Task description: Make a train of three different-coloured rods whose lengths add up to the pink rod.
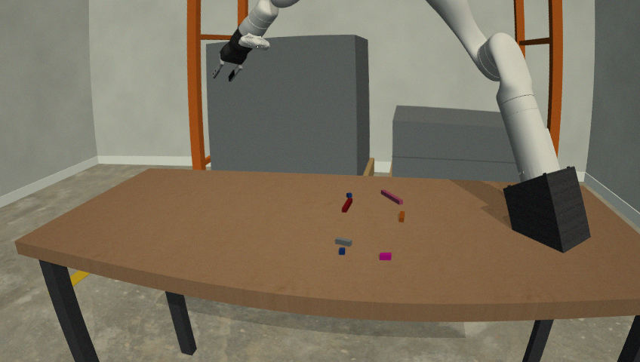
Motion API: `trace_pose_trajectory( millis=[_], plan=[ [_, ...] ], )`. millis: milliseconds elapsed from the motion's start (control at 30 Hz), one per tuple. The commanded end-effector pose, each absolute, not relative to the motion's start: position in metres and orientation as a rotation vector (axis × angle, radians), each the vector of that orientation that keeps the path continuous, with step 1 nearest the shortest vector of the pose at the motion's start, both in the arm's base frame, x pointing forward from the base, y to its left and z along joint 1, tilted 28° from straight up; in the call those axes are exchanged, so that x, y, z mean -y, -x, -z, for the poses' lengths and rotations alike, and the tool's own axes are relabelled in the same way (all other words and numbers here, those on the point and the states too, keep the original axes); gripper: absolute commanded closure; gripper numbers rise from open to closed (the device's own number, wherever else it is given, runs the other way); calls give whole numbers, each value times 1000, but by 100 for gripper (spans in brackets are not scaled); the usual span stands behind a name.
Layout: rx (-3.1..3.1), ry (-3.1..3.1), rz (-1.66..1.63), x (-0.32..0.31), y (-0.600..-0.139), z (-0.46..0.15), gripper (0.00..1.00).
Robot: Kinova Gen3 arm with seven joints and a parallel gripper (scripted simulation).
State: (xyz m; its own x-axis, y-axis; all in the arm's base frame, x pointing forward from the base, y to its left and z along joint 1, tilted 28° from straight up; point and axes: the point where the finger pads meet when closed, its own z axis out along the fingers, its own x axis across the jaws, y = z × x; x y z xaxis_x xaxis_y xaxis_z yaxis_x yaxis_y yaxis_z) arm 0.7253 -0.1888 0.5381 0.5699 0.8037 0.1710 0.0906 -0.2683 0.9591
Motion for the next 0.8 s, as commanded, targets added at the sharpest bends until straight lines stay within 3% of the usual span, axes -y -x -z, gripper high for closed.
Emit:
trace_pose_trajectory(
  millis=[0,767],
  plan=[
    [-746,-1722,-827,188,-725,-540,0],
    [-744,-1728,-831,186,-726,-537,0]
  ],
)
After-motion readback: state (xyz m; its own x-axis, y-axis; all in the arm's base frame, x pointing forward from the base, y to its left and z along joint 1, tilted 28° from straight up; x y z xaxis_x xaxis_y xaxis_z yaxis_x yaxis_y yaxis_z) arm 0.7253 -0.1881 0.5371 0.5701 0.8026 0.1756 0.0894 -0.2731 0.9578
